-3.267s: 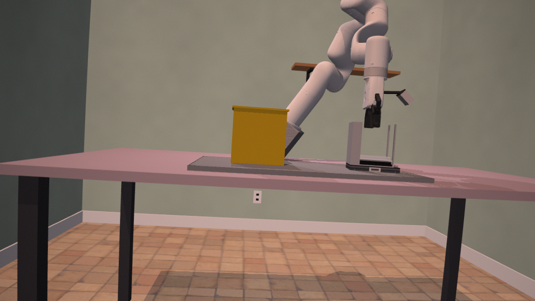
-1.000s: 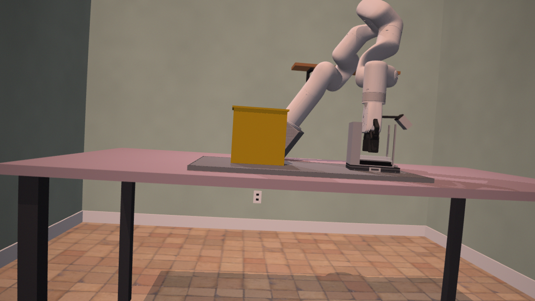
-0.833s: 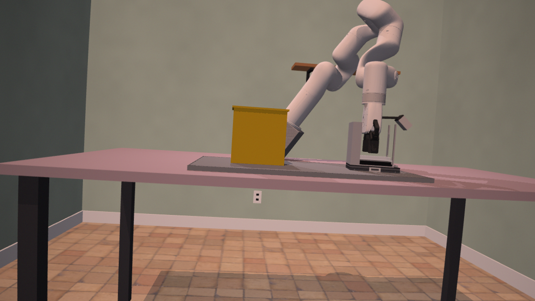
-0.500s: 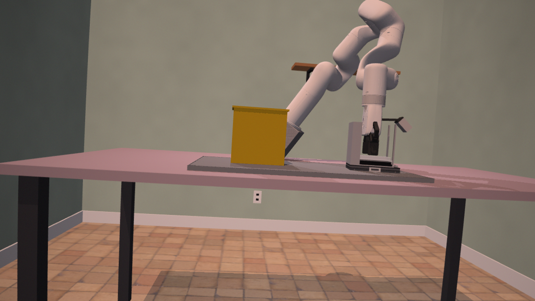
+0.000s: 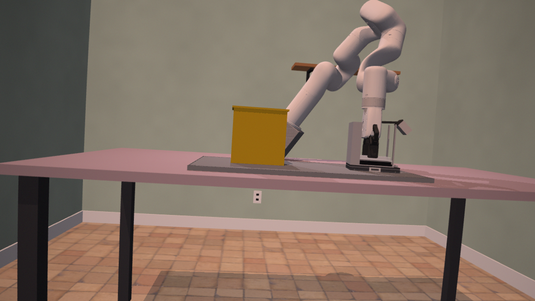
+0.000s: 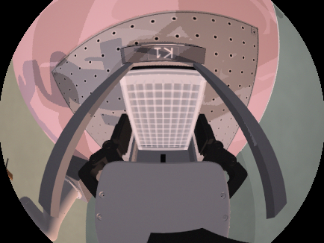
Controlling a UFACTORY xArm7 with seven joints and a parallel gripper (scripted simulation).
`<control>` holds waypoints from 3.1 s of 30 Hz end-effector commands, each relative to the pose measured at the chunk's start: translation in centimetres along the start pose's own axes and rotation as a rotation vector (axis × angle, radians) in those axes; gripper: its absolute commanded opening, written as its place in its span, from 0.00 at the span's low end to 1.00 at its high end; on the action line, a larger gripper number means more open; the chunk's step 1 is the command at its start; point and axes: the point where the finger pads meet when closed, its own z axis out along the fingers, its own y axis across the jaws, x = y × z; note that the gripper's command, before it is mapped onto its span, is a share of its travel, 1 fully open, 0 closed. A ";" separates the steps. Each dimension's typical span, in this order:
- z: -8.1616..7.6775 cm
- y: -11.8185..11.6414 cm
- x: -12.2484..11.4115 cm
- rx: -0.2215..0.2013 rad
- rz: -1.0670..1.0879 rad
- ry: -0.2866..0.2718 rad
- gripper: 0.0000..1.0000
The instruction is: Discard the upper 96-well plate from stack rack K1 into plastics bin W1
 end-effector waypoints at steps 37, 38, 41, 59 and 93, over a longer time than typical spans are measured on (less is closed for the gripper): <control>0.0 0.1 0.0 -0.003 0.001 0.002 0.00; 0.0 0.1 0.0 -0.003 0.001 0.002 0.00; 0.0 0.1 0.0 -0.003 0.001 0.002 0.00; 0.0 0.1 0.0 -0.003 0.001 0.002 0.00; -1.3 0.2 0.0 -0.004 0.001 0.002 0.00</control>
